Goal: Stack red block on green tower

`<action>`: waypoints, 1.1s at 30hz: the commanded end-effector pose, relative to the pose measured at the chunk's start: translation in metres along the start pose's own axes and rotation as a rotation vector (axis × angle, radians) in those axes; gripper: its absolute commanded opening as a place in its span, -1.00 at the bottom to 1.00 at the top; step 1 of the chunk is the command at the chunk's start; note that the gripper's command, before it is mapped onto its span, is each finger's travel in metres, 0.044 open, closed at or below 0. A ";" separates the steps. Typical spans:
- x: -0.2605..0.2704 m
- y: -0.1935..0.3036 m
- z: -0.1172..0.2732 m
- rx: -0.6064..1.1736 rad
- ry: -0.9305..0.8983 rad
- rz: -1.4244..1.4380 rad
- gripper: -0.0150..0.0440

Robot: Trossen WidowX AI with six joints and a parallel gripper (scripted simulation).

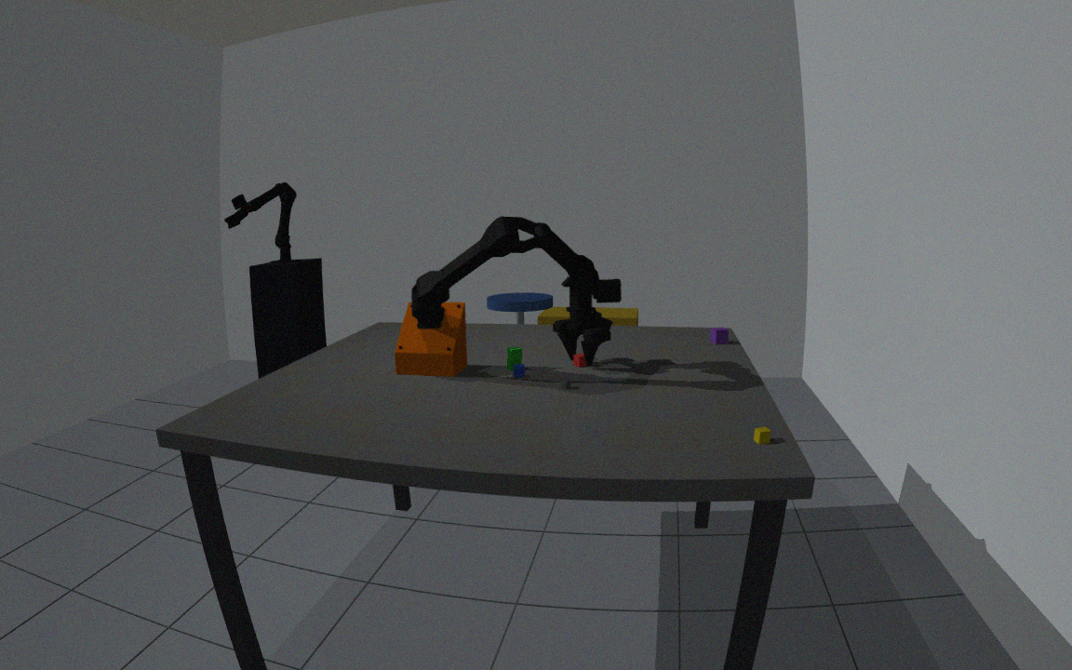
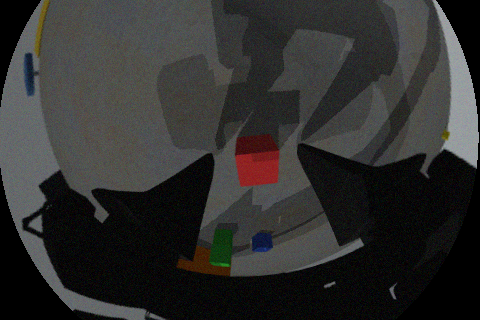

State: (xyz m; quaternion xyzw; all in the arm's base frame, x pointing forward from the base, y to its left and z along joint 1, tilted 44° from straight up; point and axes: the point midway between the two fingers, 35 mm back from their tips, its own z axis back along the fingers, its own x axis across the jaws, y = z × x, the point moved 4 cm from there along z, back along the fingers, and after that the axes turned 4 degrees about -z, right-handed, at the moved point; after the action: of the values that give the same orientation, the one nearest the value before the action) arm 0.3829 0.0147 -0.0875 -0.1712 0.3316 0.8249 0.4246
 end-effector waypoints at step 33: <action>0.001 -0.001 0.082 0.000 -0.001 0.006 -0.49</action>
State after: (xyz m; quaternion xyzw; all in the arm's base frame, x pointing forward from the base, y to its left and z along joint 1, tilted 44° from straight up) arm 0.3803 0.0583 -0.0443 -0.1646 0.3386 0.8263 0.4189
